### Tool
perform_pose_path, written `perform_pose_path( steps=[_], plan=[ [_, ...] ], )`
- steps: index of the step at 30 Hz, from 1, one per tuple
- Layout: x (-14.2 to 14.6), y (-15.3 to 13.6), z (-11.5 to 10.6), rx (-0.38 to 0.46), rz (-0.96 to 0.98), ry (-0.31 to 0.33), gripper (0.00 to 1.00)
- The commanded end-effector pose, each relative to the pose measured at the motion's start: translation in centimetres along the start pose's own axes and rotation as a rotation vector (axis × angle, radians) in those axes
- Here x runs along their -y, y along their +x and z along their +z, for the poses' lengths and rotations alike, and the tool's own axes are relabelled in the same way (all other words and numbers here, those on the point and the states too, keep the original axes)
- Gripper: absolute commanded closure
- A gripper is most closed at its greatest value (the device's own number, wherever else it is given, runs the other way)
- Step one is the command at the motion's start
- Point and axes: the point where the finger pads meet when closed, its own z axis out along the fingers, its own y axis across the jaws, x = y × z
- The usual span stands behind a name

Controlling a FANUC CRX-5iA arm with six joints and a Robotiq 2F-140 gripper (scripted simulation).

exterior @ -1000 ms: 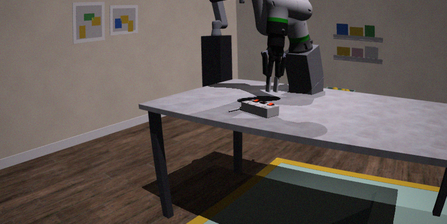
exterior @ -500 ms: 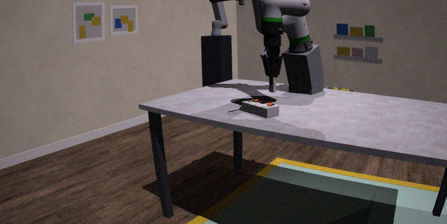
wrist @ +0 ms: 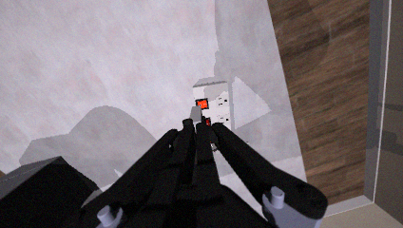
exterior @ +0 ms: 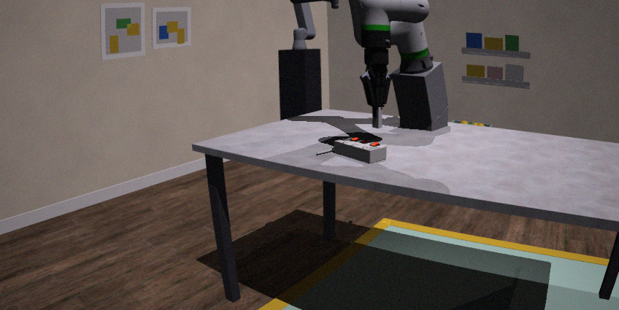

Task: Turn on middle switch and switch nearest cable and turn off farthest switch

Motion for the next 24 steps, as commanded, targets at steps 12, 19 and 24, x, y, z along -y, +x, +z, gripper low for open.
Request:
perform_pose_path(
  steps=[12, 19, 24],
  plan=[
    [0.0, 0.0, 0.8, 0.000, 0.000, 0.000, 1.00],
    [0.0, 0.0, 1.7, 0.000, 0.000, 0.000, 1.00],
    [-0.1, 0.0, 2.1, 0.000, 0.000, 0.000, 1.00]
  ],
)
